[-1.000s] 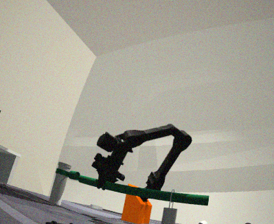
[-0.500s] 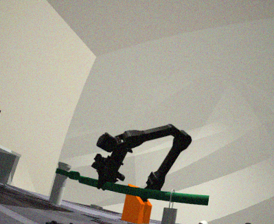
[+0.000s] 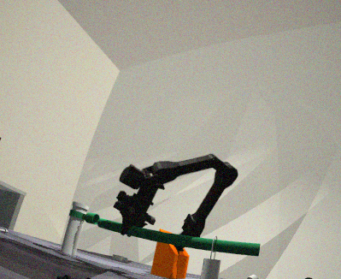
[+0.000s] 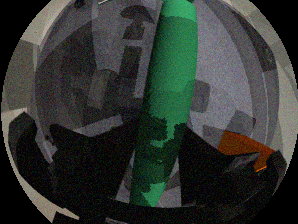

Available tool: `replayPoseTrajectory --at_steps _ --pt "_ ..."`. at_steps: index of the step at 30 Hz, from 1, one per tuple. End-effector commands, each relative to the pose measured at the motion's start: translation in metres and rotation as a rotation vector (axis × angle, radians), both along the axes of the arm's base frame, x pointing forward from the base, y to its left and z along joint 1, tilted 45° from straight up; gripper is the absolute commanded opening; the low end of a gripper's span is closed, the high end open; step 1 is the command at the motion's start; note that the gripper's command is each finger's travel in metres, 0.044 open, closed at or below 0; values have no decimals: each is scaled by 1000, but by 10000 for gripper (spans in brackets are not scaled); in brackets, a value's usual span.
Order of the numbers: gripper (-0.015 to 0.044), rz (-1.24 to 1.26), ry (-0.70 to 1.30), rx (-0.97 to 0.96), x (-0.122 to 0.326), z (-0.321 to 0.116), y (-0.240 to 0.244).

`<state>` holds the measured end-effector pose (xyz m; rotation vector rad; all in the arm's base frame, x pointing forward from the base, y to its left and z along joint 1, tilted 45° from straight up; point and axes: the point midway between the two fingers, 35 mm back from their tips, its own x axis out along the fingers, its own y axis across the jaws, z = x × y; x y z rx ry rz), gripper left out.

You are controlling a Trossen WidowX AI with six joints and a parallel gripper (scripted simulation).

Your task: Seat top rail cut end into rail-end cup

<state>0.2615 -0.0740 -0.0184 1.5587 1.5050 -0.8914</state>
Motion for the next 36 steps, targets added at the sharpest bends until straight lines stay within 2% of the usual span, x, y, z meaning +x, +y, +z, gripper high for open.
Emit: replayPoseTrajectory --at_steps 1,36 --pt "0 -8 -13 -11 4 2 -7" --pt "0 -8 -13 -11 3 1 -11"
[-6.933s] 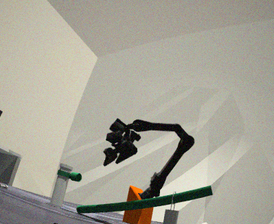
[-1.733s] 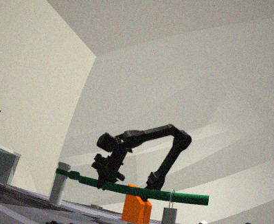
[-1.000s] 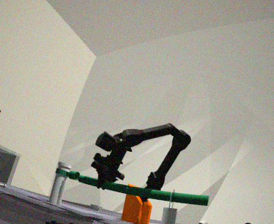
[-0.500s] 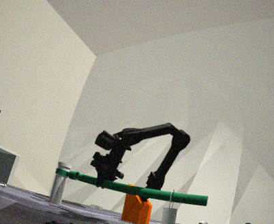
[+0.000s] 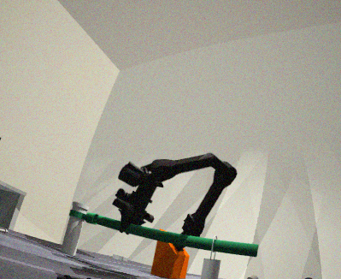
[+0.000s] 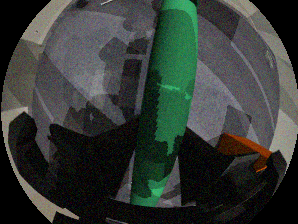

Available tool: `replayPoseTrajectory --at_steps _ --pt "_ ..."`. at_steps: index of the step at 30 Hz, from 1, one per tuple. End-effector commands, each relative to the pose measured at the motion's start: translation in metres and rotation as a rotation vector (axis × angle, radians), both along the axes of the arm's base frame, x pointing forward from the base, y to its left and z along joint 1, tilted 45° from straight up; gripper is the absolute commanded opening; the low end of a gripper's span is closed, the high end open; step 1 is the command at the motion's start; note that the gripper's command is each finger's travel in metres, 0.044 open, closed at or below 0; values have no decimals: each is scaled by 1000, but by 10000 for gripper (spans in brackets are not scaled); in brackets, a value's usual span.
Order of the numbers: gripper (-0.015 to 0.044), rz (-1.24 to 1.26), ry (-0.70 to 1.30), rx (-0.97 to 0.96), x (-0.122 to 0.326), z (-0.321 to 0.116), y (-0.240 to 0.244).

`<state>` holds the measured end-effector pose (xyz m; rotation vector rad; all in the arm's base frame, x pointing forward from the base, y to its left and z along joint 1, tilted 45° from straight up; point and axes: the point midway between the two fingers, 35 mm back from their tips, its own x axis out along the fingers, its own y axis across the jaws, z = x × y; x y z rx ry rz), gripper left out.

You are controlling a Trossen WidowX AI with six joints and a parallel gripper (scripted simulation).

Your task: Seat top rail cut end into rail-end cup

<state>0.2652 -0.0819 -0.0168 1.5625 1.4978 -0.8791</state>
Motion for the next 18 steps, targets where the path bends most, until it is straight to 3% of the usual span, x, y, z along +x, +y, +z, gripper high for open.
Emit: replayPoseTrajectory --at_steps 1,18 --pt "0 -9 0 -13 -1 -1 -3" --pt "0 -3 2 0 -1 -15 -14"
